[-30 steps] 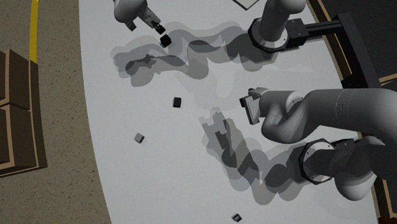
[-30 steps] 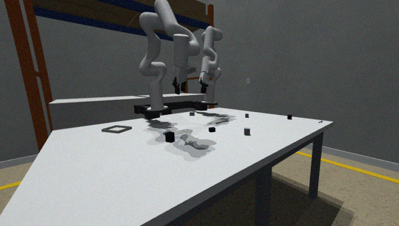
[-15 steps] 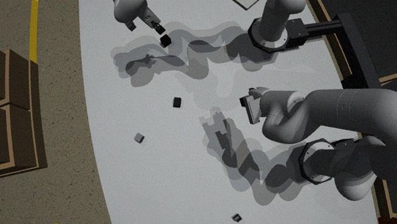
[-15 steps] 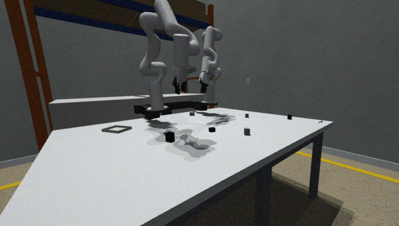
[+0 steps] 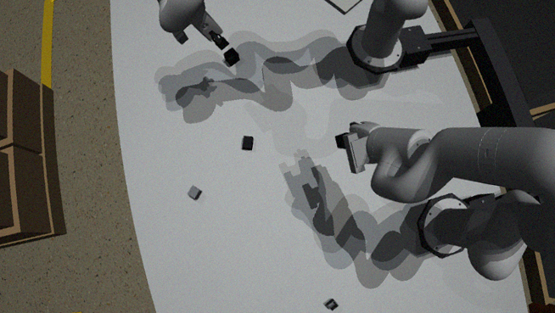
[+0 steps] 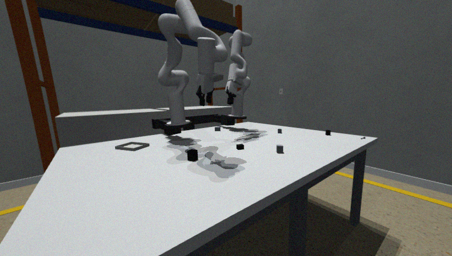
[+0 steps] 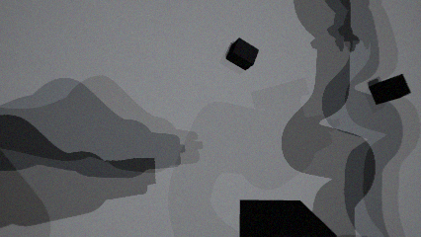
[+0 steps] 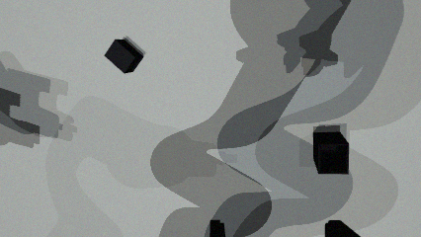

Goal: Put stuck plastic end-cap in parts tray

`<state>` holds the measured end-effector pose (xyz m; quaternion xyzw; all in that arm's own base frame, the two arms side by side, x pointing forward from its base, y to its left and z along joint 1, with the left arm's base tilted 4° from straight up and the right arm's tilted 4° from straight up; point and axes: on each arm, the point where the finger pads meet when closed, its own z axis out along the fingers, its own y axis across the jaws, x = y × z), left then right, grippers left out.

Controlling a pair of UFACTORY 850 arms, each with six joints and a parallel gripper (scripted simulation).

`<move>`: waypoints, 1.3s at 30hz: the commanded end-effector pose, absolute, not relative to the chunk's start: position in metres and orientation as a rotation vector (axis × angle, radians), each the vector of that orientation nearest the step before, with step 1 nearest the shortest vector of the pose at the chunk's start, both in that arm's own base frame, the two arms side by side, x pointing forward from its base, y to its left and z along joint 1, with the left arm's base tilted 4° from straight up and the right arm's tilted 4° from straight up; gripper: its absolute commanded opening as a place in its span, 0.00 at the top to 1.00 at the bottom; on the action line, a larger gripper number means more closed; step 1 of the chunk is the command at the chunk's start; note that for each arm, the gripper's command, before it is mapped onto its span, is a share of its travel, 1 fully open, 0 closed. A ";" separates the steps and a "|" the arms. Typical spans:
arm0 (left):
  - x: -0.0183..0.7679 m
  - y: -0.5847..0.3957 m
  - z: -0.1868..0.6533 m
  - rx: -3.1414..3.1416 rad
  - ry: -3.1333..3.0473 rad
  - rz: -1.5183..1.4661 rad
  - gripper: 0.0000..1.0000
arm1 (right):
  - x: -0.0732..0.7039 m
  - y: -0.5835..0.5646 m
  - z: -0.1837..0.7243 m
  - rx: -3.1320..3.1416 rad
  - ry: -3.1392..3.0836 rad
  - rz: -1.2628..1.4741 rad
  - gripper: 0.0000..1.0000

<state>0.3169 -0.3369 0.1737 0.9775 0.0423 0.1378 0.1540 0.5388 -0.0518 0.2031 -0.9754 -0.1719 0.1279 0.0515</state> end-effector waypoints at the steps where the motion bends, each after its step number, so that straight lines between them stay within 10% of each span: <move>1: 0.317 -0.338 0.177 2.797 0.109 0.418 1.00 | 0.541 -0.051 0.205 -2.979 -0.509 0.377 0.40; 39: 0.316 -0.329 0.240 2.576 -0.206 0.822 1.00 | 0.587 -0.013 0.239 -3.133 -0.139 0.097 0.40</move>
